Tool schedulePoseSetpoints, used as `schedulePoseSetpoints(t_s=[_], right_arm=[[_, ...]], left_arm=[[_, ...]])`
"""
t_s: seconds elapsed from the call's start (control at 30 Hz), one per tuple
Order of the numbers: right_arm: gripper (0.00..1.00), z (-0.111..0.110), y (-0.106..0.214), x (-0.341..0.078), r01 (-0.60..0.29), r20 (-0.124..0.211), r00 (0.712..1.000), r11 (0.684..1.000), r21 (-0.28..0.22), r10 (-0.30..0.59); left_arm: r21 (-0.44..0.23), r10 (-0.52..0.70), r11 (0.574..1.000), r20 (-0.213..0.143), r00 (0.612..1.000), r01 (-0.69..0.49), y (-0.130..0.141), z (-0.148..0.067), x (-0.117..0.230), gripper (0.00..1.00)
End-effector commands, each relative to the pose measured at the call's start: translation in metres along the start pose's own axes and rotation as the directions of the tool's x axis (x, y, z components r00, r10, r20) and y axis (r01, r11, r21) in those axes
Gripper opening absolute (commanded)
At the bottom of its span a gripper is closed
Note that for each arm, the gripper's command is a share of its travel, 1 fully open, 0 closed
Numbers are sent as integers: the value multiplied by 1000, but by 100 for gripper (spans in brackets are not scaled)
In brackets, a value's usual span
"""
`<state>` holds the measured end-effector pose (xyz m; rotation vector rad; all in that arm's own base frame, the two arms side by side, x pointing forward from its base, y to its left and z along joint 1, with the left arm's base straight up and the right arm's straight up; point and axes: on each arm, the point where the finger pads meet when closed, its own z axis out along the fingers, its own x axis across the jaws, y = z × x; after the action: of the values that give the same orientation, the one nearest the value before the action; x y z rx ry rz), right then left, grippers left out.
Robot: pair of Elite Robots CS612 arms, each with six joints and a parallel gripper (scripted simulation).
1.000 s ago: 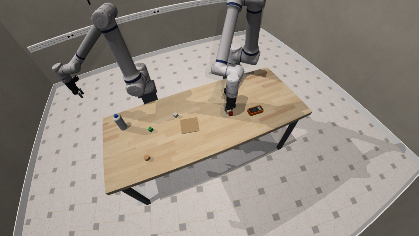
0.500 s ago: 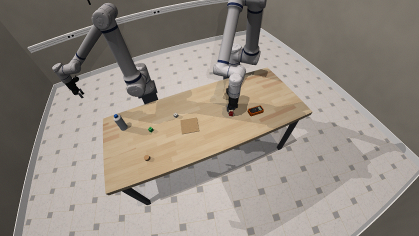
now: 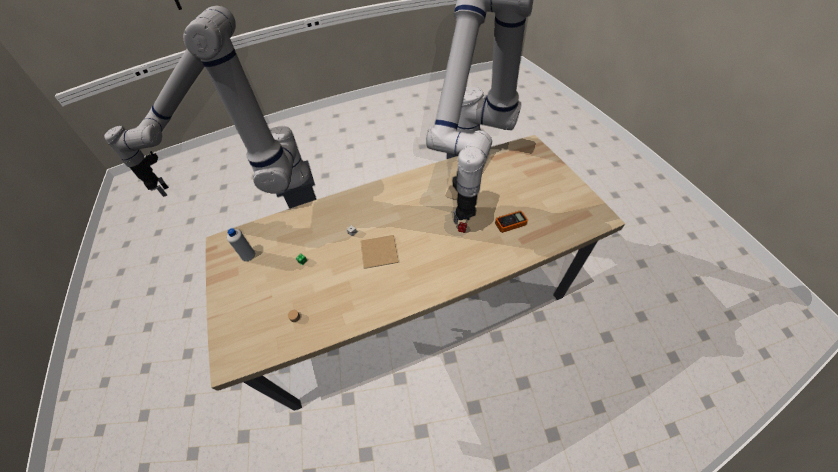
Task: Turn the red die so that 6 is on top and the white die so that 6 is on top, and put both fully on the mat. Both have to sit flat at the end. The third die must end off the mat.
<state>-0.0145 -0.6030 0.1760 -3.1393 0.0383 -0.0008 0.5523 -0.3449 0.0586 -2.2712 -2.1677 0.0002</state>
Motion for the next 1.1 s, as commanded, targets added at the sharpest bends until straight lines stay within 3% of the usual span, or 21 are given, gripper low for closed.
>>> schedulePoseSetpoints(t_s=[0.0,0.9,1.07], right_arm=[[100,-1,1,0,0,0,1000,1000,-2,0],[100,-1,1,0,0,0,1000,1000,-2,0],[100,-1,1,0,0,0,1000,1000,-2,0]], left_arm=[[-1,0,1000,1,1000,0,1,-1,-1,100],[-1,0,1000,1,1000,0,1,-4,-1,100],[-1,0,1000,1,1000,0,1,-27,-1,100]])
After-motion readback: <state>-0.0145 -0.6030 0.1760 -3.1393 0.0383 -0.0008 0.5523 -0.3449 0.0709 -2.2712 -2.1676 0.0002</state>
